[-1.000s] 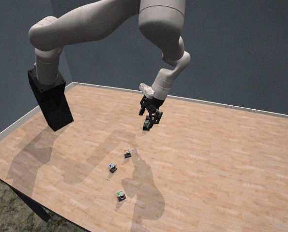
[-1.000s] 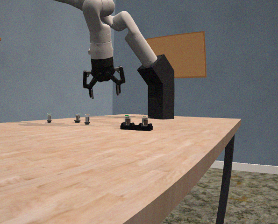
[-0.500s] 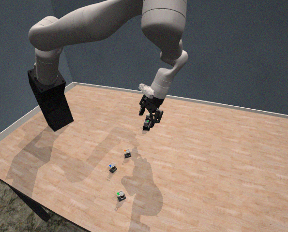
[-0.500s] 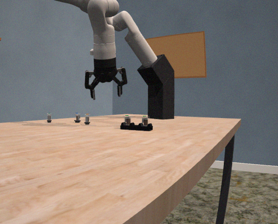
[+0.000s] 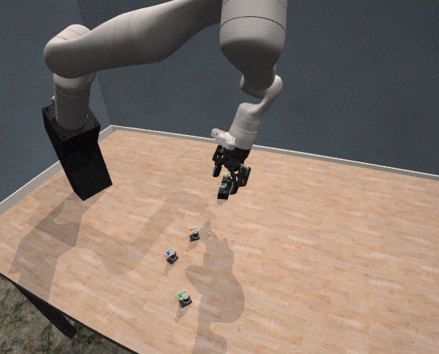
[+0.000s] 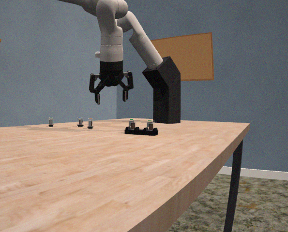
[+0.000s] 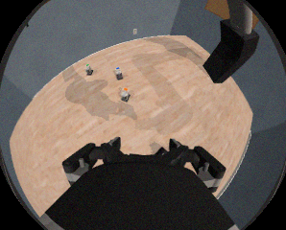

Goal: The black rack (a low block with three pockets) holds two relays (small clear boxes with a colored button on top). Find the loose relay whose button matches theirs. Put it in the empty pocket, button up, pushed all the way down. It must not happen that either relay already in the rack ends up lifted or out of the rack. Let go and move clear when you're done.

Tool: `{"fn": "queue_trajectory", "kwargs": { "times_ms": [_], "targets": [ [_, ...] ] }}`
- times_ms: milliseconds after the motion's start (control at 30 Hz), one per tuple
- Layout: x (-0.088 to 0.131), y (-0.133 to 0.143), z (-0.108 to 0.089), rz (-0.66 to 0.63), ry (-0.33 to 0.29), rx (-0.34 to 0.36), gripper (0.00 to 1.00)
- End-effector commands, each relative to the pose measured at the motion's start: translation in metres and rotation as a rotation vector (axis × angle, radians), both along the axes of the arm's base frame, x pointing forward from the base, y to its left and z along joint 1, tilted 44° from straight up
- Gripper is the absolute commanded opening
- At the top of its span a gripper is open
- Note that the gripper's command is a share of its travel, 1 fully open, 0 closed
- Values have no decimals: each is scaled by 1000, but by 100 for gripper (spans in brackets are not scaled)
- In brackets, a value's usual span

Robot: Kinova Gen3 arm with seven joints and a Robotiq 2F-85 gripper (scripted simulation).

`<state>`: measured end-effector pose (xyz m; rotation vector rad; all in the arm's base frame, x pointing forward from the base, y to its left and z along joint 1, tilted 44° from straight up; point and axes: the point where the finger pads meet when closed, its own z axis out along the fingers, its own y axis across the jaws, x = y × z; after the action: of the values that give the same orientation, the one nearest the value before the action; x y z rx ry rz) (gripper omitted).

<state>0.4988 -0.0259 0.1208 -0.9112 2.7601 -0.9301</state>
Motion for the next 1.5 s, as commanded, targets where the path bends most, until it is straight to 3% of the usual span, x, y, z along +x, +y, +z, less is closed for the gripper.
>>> {"fn": "queue_trajectory", "kwargs": {
  "times_ms": [0, 1467],
  "targets": [
    [-1, 3, -1, 9, 3, -1, 100],
    [12, 25, -12, 188, -2, -82, 100]
  ]
}}
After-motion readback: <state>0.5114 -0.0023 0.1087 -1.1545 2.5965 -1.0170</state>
